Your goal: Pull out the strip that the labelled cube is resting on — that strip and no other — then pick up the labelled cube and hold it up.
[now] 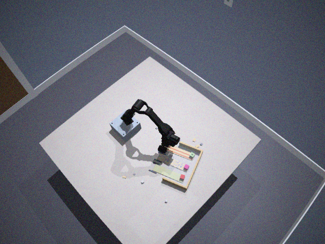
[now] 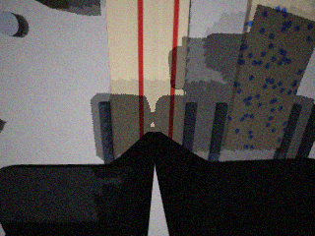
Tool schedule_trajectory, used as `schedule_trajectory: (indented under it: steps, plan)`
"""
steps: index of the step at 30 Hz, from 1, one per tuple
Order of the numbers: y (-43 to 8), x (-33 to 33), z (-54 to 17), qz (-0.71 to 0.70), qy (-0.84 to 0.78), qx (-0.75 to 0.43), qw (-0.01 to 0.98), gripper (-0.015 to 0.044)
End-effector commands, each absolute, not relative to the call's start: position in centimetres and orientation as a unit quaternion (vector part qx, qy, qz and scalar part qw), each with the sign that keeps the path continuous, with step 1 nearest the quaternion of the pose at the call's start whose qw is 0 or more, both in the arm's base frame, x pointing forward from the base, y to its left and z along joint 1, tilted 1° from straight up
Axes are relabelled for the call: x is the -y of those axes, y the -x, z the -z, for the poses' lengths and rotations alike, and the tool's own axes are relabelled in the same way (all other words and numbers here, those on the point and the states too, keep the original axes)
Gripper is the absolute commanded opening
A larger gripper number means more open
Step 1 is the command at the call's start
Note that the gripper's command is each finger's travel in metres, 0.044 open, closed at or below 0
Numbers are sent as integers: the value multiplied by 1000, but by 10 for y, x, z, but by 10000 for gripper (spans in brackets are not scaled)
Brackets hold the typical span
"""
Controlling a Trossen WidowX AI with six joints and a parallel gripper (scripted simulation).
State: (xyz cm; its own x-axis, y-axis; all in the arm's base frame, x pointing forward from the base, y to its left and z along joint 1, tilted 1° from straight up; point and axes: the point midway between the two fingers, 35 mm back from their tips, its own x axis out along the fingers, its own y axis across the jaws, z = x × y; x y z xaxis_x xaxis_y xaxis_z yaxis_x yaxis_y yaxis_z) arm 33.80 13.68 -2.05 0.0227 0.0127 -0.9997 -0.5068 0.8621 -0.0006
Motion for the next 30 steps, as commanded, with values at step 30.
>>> schedule_trajectory:
  steps: [30]
  plan:
    - [-335,-139,52,-189,183,-677,687,0]
